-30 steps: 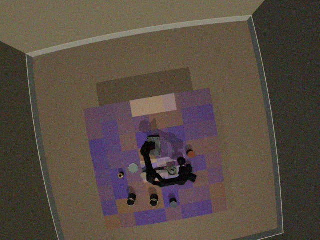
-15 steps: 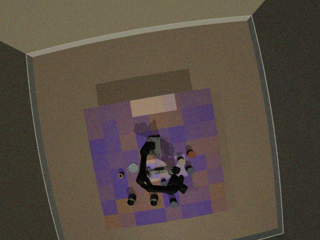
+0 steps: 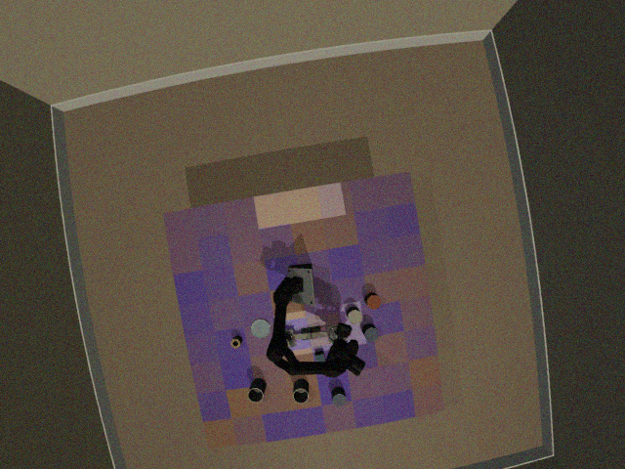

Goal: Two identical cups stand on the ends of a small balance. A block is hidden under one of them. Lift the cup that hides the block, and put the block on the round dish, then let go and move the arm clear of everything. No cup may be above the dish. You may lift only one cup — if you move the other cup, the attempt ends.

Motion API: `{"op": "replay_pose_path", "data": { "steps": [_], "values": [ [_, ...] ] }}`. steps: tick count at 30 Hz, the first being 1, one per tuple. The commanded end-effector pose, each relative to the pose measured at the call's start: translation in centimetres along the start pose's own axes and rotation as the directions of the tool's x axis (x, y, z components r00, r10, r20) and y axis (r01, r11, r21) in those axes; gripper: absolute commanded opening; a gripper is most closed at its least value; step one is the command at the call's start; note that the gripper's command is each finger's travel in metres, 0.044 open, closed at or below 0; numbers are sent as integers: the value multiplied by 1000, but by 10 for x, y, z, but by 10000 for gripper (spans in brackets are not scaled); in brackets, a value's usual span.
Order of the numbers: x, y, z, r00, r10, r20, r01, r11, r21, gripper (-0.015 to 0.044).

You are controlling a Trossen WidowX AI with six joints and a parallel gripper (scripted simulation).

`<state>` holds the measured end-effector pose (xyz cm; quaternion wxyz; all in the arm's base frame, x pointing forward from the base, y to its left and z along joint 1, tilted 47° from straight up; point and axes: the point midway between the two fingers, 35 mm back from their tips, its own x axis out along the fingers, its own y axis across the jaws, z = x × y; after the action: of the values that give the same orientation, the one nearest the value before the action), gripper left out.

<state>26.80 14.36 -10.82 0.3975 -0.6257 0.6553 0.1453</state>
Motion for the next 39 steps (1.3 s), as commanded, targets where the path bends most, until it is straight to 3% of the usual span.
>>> {"op": "replay_pose_path", "data": {
  "steps": [1,16,20,27,31,39],
  "values": [
    [9,1,-2,1000,1,-10,-1,1000,-7,260],
    [31,1,-3,1000,1,-11,-1,1000,-7,260],
    [31,1,-3,1000,1,-11,-1,1000,-7,155],
    [31,1,-3,1000,1,-11,-1,1000,-7,108],
    [19,-1,4,1000,-25,18,25,1000,-11,3],
    [-11,-1,6,1000,-18,17,18,1000,-12,0]
  ]
}}
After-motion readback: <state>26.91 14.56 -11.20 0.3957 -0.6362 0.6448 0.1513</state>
